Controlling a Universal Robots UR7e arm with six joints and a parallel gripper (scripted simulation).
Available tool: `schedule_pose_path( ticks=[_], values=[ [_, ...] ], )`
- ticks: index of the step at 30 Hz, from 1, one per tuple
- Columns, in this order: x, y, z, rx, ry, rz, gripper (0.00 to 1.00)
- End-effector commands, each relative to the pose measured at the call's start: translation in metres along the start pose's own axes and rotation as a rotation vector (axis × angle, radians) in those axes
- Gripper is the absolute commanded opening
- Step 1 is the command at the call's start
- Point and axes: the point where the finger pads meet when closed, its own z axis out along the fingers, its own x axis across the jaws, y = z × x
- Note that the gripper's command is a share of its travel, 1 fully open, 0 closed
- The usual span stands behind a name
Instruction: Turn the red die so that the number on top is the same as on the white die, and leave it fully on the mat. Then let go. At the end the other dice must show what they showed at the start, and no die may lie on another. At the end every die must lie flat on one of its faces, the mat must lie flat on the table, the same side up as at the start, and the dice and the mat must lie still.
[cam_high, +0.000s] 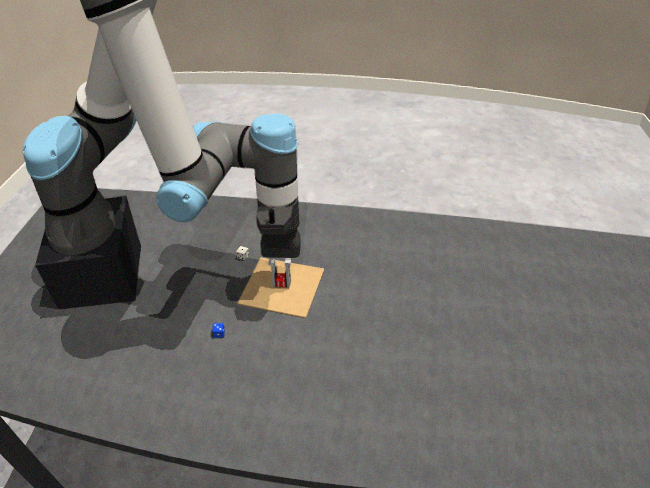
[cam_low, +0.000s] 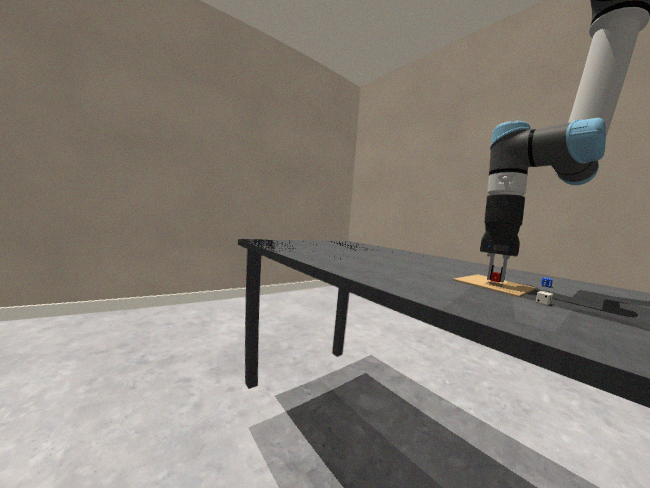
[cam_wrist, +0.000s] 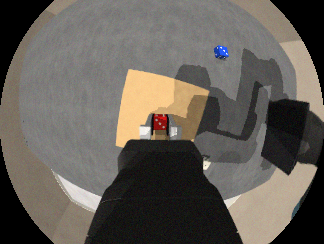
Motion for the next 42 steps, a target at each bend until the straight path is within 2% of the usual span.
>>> schedule_pose_path(
  ticks=[1, 42],
  values=[
    [-0.0004, -0.0001, -0.0004, 0.000, -0.001, 0.000, 0.40],
    [-0.0004, -0.0001, 0.0037, 0.000, -0.001, 0.000, 0.40]
  ],
)
